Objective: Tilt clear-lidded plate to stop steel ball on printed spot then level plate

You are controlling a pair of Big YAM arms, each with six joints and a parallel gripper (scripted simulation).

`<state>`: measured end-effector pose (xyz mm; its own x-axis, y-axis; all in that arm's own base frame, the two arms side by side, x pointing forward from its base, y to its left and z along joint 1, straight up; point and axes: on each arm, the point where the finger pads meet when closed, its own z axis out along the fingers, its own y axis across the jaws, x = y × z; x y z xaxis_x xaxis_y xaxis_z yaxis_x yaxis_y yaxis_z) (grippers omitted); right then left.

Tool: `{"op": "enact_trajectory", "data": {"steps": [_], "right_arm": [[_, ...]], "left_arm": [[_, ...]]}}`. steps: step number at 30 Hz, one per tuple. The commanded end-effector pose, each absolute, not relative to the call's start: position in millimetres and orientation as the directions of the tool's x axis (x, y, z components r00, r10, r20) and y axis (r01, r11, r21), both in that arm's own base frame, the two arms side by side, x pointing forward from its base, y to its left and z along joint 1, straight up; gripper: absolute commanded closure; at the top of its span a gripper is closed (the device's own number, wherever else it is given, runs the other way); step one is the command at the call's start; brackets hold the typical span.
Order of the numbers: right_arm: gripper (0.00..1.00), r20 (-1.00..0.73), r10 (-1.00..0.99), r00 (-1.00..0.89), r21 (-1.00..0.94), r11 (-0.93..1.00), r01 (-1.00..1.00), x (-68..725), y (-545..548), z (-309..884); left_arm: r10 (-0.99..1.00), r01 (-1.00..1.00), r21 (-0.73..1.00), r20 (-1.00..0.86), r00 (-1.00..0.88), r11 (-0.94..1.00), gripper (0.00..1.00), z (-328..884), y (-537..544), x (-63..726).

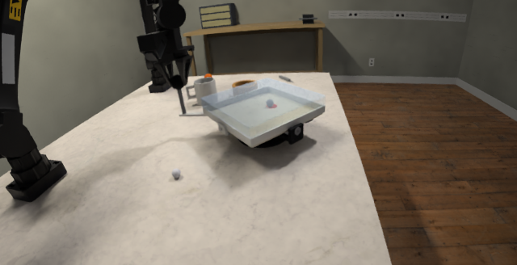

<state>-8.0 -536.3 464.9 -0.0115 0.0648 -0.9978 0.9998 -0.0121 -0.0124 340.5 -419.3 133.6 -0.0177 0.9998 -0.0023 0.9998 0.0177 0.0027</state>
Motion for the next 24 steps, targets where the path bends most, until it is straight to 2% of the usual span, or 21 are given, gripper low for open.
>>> {"op": "enact_trajectory", "data": {"steps": [1,23,24], "right_arm": [[0.00,-1.000,0.000,0.000,0.000,-0.027,1.000,-15.3,-544.7,500.5],[0.00,-1.000,0.000,0.000,0.000,-0.027,1.000,-15.3,-544.7,500.5],[0.00,-1.000,0.000,0.000,0.000,-0.027,1.000,-15.3,-544.7,500.5]], "left_arm": [[0.999,0.999,0.035,-0.047,-0.012,0.014,1.00,140.4,-448.9,350.0],[0.999,0.999,0.035,-0.046,-0.006,0.008,1.00,142.7,-447.7,350.9],[0.999,0.999,0.035,-0.046,-0.006,0.008,0.43,142.7,-447.7,350.9]]}}
